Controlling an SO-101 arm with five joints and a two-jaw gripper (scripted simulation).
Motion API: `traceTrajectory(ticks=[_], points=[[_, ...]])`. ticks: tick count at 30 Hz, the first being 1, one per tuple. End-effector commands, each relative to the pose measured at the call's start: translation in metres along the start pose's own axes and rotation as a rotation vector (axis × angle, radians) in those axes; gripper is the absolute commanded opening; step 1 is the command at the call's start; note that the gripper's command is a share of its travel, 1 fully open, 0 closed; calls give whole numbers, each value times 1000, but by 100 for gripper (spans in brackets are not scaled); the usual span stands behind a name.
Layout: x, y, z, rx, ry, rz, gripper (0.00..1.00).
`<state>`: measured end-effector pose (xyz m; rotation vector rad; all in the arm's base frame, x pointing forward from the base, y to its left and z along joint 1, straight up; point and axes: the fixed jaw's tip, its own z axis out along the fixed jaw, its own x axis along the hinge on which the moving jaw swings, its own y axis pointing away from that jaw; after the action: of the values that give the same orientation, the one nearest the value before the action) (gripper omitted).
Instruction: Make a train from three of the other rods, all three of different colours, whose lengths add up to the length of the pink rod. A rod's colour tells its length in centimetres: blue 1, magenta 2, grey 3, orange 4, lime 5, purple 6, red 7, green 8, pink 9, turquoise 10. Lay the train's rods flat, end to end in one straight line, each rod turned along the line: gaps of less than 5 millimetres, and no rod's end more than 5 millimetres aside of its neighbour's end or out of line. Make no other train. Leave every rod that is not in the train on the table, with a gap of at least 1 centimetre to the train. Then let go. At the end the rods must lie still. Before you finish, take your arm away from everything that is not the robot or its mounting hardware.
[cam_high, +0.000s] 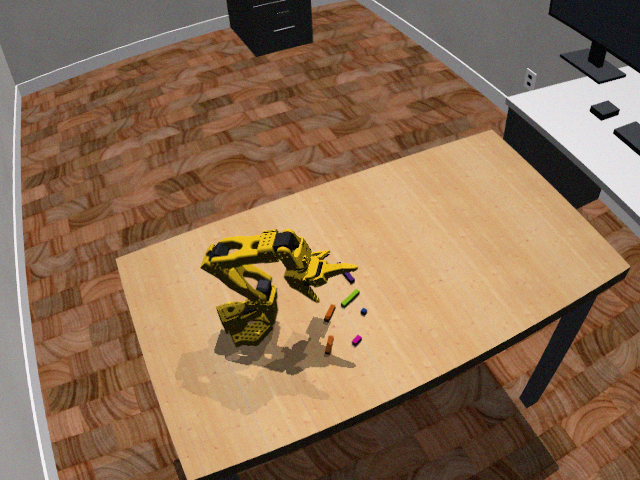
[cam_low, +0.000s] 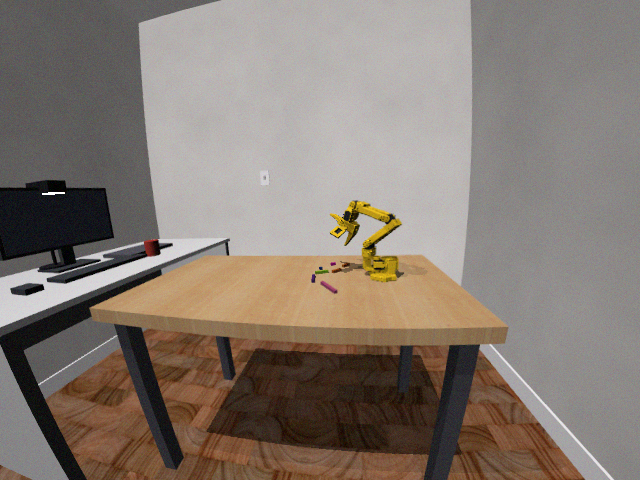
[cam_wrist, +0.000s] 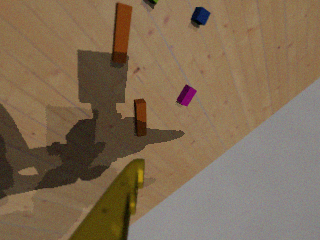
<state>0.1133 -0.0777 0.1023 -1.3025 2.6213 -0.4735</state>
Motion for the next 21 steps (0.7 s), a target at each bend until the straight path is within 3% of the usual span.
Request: traceTrajectory(ticks=[1, 9, 15, 17, 21], points=[[0, -10, -7, 60, -2, 11, 100], [-2, -14, -6, 39, -6, -57, 95], [-7, -25, -2, -17, -18, -235, 83], [-7, -25, -2, -17, -18, -235, 83], [-13, -36, 4, -69, -36, -407, 71]])
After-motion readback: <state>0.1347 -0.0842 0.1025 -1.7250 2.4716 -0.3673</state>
